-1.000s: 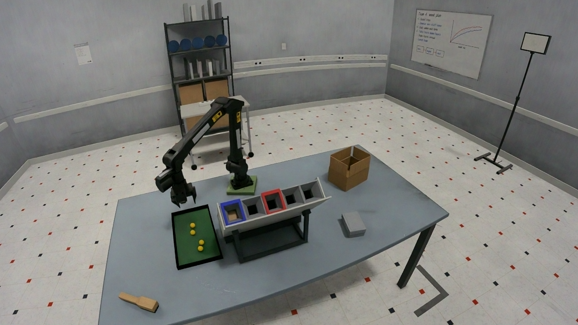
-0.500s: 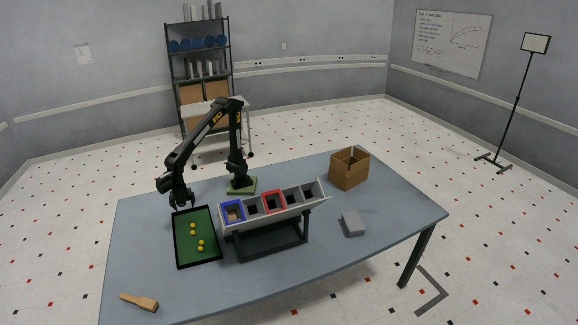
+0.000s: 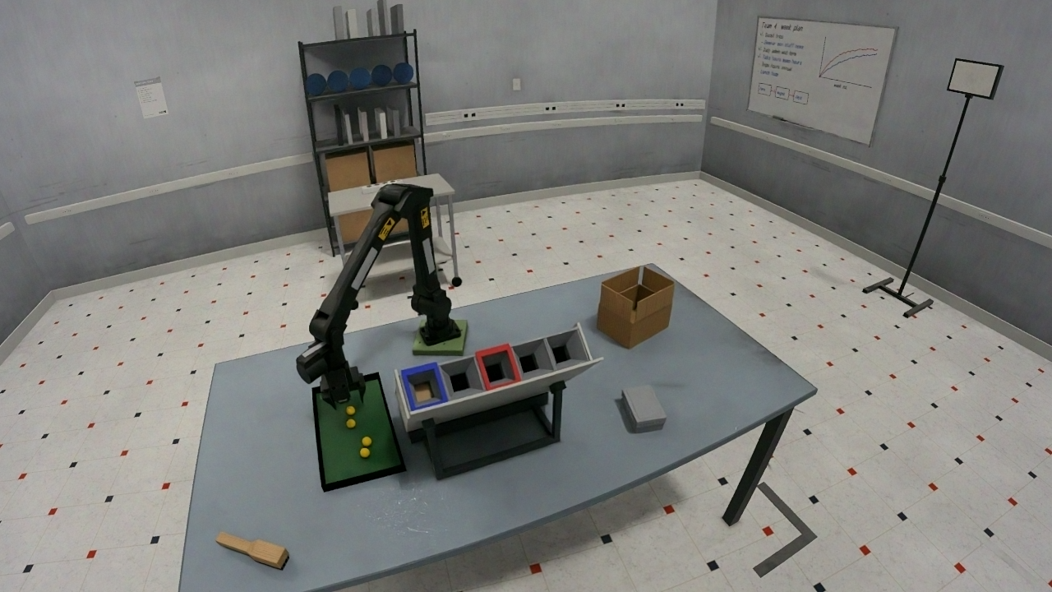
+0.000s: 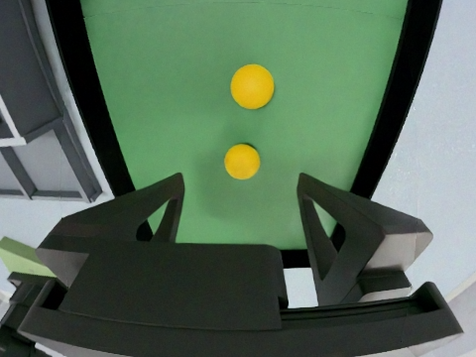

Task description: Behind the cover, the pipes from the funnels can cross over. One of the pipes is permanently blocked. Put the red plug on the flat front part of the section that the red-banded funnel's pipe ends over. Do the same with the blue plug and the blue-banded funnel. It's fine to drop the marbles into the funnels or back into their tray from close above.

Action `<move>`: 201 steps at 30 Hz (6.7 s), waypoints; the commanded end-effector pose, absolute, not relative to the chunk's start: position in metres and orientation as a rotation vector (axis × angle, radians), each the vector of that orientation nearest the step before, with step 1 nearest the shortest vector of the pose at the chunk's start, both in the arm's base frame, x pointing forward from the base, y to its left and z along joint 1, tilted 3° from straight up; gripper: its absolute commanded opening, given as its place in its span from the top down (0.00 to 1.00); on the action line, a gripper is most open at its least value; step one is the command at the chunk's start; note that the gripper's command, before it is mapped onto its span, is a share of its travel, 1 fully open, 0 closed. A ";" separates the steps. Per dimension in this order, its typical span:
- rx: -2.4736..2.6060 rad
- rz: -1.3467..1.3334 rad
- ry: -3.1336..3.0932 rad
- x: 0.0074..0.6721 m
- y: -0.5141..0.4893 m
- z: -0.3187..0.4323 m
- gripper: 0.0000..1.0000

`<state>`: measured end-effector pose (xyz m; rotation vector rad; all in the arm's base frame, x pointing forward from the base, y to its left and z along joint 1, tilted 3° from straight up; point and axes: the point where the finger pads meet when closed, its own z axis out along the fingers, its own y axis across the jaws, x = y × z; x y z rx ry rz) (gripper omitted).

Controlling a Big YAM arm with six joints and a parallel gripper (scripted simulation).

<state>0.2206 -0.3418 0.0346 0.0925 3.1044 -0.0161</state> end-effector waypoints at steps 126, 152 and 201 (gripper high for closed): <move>0.089 -0.024 3.100 0.221 -0.344 0.156 1.00; 0.089 -0.013 3.105 0.221 -0.344 0.155 1.00; 0.088 -0.040 3.094 0.228 -0.358 0.165 1.00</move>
